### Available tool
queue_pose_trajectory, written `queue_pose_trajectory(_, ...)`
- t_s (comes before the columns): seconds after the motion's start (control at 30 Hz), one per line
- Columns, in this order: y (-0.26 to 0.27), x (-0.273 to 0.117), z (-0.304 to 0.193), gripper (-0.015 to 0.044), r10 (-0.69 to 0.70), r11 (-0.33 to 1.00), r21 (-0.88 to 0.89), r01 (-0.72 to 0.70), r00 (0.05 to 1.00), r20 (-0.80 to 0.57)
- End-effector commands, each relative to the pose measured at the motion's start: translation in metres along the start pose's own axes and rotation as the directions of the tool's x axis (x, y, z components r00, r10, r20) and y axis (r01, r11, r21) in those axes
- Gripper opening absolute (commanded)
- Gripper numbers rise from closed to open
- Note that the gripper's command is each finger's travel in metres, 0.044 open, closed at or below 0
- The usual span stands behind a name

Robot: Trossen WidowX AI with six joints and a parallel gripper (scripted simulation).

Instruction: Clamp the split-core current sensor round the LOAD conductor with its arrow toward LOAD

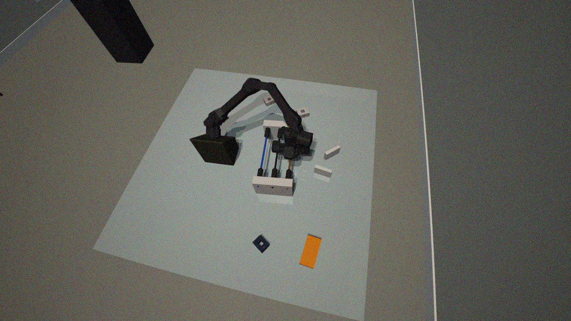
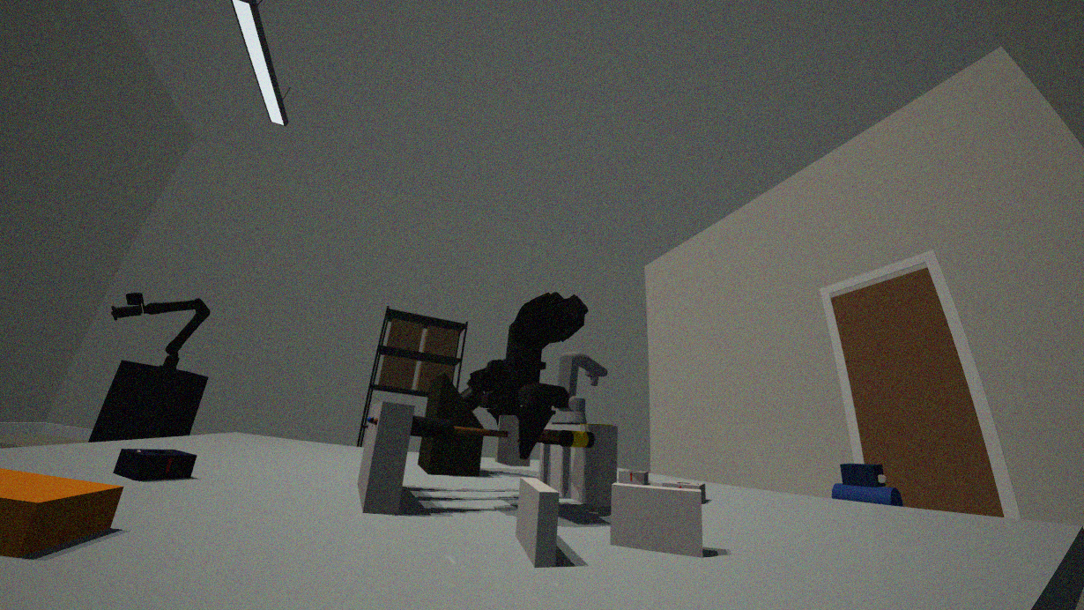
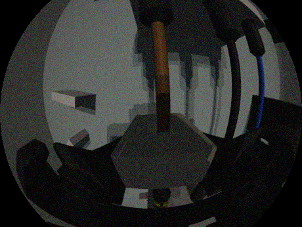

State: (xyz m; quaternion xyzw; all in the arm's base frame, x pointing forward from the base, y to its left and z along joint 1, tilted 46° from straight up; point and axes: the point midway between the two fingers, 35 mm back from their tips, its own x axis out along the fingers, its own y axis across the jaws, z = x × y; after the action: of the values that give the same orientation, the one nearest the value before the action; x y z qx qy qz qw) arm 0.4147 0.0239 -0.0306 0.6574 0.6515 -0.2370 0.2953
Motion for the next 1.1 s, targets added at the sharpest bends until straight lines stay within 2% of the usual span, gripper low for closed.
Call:
queue_pose_trajectory(0.0, 0.0001, -0.002, 0.0, 0.0021, -0.003, 1.0, 0.004, 0.003, 1.0, -0.002)
queue_pose_trajectory(0.03, 0.0001, -0.0031, 0.0, 0.0, -0.004, 1.0, 0.006, 0.004, 1.0, -0.003)
queue_pose_trajectory(0.97, -0.0012, 0.0046, 0.0, 0.0, -0.009, 1.0, 0.012, 0.009, 1.0, -0.003)
queue_pose_trajectory(1.07, -0.0018, 0.0003, 0.0005, 0.0079, -0.009, 1.0, 0.012, 0.009, 1.0, -0.003)
